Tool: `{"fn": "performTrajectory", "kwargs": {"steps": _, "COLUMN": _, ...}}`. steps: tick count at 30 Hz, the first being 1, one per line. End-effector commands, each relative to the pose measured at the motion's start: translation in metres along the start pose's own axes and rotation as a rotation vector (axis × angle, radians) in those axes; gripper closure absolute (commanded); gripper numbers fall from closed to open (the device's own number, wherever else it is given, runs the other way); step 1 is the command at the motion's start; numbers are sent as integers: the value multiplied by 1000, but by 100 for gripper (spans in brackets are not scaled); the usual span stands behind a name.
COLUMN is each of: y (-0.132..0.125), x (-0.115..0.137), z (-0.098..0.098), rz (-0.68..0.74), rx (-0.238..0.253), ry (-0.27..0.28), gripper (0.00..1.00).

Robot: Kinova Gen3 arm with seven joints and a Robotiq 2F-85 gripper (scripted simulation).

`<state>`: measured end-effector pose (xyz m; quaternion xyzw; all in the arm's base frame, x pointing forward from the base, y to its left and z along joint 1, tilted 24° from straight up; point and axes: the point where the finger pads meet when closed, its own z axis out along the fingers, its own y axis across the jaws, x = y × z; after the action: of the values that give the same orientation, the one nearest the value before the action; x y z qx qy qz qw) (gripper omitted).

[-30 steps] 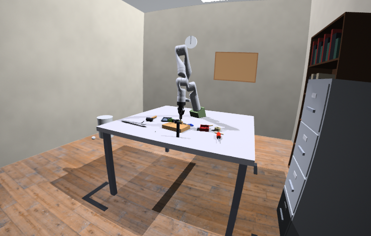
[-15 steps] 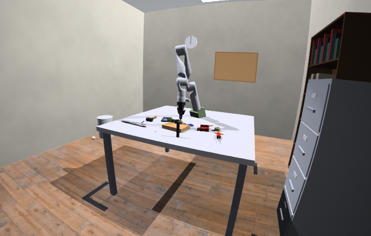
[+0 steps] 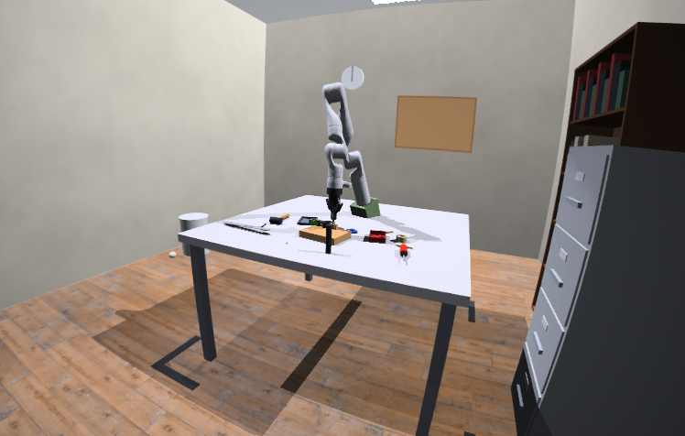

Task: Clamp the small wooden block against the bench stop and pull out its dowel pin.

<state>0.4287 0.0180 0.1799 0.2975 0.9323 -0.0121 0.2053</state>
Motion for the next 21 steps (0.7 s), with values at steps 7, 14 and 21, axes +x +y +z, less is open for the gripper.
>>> {"fn": "performTrajectory", "kwargs": {"steps": 7, "y": 1, "x": 0, "z": -1, "rz": -51, "rx": -2, "ry": -1, "gripper": 90}}
{"fn": "performTrajectory", "kwargs": {"steps": 14, "y": 1, "x": 0, "z": -1, "rz": -89, "rx": -2, "ry": -1, "gripper": 90}}
{"fn": "performTrajectory", "kwargs": {"steps": 21, "y": 1, "x": 0, "z": -1, "rz": -132, "rx": -2, "ry": -1, "gripper": 90}}
